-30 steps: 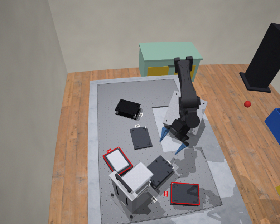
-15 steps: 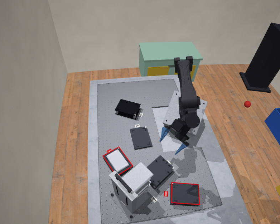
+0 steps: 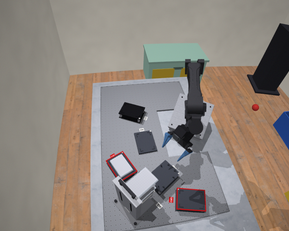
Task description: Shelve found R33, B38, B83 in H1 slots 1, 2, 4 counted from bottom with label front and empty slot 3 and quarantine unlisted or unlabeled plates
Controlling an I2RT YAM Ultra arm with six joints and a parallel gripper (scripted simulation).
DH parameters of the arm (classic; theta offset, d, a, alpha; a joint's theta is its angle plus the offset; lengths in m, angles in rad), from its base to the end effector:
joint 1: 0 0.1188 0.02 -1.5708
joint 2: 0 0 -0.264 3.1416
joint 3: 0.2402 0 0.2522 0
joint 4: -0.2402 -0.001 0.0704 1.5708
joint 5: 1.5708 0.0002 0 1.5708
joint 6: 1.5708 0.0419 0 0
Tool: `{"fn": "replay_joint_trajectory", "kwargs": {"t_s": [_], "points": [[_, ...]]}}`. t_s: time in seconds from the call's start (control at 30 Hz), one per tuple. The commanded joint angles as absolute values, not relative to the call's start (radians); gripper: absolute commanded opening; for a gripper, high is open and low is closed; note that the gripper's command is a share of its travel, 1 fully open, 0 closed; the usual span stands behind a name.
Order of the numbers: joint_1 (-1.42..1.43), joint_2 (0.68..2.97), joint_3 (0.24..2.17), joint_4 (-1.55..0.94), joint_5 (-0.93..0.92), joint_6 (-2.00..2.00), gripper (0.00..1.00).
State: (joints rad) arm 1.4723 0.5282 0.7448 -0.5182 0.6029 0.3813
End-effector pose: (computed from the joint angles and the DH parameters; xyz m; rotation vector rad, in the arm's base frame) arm 0.0343 0.1156 0.3317 -0.5930 1.7865 0.7377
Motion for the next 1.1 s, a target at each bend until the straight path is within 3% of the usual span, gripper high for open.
{"fn": "replay_joint_trajectory", "kwargs": {"t_s": [0.0,1.07], "points": [[1.452,0.542,0.727,-0.480,0.569,0.365,1.00],[1.199,0.728,0.780,-0.271,0.324,0.291,1.00]]}}
